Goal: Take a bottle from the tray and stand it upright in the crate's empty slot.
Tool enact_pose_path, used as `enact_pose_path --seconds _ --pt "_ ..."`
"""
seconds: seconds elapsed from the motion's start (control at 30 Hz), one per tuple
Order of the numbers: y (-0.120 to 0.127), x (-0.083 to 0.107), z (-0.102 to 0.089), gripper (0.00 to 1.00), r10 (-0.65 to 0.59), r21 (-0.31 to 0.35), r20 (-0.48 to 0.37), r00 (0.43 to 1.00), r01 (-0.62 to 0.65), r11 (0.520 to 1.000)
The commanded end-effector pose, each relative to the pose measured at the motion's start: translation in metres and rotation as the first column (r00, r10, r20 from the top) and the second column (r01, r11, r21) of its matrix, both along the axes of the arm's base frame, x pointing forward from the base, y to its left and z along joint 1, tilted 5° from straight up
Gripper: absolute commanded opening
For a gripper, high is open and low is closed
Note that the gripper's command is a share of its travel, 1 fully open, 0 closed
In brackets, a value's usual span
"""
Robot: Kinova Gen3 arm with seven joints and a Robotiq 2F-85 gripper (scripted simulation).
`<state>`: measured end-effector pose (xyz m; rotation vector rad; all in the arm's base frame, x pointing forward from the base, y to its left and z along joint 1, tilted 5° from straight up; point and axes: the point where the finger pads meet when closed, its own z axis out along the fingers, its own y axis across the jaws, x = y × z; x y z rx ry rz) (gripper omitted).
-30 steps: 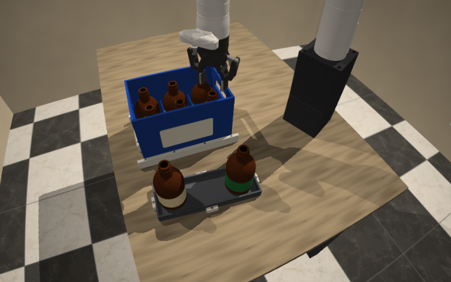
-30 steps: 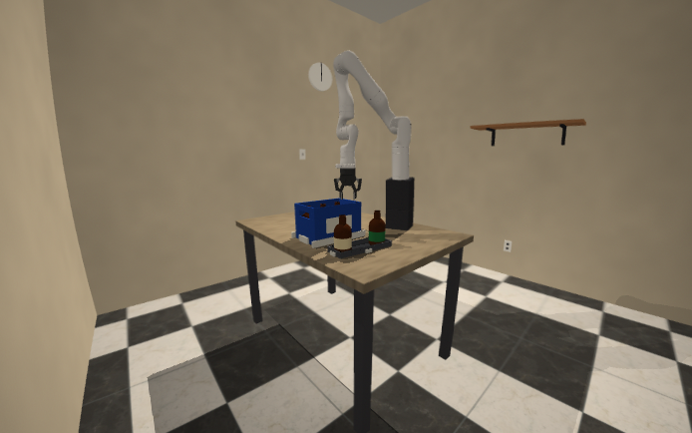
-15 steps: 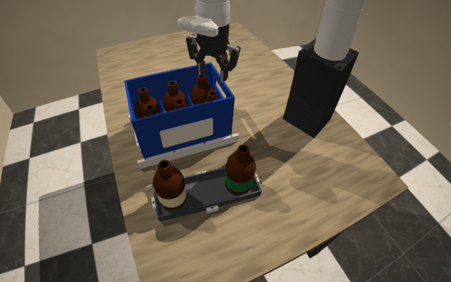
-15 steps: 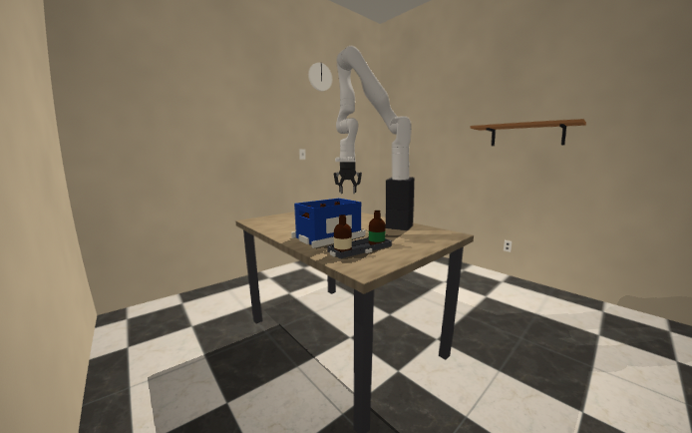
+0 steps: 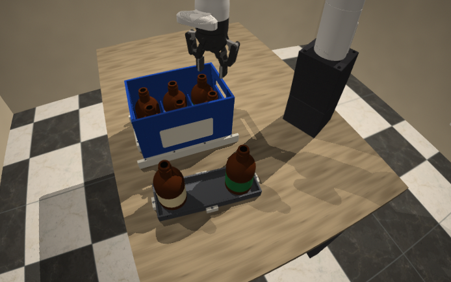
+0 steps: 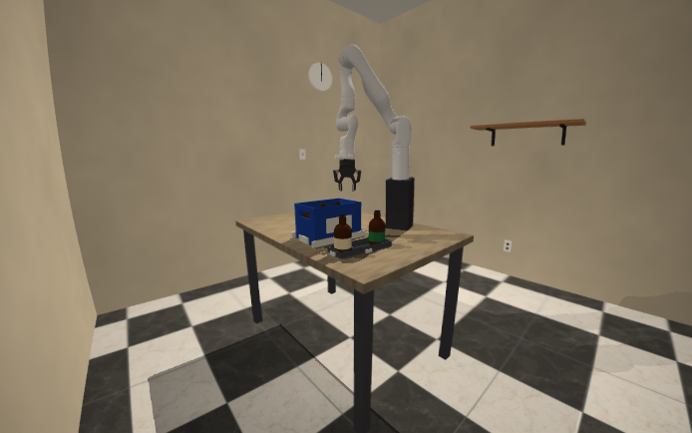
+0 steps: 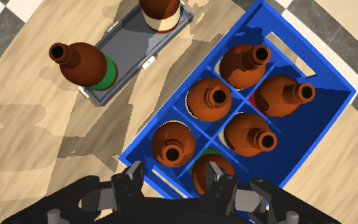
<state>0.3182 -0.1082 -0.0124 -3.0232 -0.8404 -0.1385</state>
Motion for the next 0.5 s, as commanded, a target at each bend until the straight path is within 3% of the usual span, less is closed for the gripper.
enact_pose_path --seconds 0.0,0.03,0.47 --pt "-0.0008 -0.0032 0.0016 0.64 0.007 -0.001 -0.004 1.0 -0.007 1.0" --pt "-0.0008 -0.0032 0.0016 0.0 0.007 -0.001 -0.004 1.0 -0.007 1.0" --pt "-0.0008 -0.0032 0.0016 0.0 0.007 -0.001 -0.004 1.0 -0.007 1.0"
